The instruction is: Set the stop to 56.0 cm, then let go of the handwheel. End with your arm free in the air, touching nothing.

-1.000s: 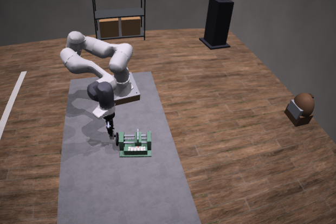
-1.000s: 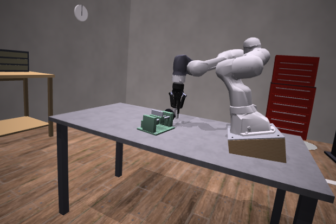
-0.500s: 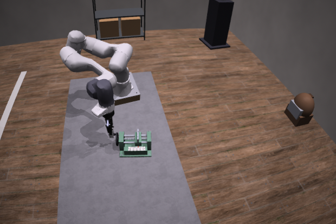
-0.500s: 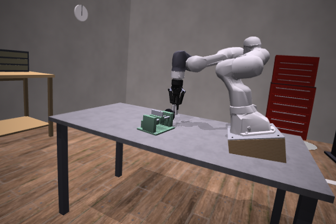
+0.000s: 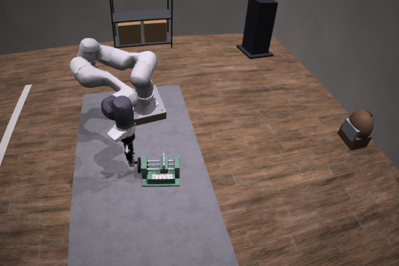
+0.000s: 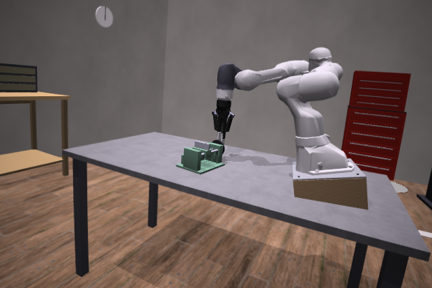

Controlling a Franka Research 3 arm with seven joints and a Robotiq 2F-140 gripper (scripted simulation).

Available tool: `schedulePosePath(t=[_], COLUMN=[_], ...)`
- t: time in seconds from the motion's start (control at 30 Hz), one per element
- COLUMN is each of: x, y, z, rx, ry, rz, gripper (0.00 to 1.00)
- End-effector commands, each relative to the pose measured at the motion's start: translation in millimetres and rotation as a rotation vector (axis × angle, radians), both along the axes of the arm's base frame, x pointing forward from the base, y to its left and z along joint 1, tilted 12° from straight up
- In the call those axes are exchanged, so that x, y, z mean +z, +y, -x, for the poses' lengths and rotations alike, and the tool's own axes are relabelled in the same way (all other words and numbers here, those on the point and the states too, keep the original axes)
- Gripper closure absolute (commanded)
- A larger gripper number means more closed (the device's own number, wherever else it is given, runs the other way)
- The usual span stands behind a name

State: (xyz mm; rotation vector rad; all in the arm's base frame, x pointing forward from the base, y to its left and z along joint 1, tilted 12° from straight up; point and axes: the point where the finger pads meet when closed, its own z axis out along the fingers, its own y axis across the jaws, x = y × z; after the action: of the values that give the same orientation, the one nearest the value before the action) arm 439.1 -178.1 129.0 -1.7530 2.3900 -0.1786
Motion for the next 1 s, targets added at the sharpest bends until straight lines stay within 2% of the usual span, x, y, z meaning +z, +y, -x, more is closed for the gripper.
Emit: schedulePosePath(t=[0.0, 0.5, 0.97], x=[-1.5, -20.2, -45.6], y=[-2, -6, -4], z=[-7.8, -27.6, -25.7], rx=[0.003, 0.003, 0.003], ry=[-0.003, -0.003, -0.003], rz=[0.001, 0.001, 0.001], gripper=[0.96, 0.96, 0.96])
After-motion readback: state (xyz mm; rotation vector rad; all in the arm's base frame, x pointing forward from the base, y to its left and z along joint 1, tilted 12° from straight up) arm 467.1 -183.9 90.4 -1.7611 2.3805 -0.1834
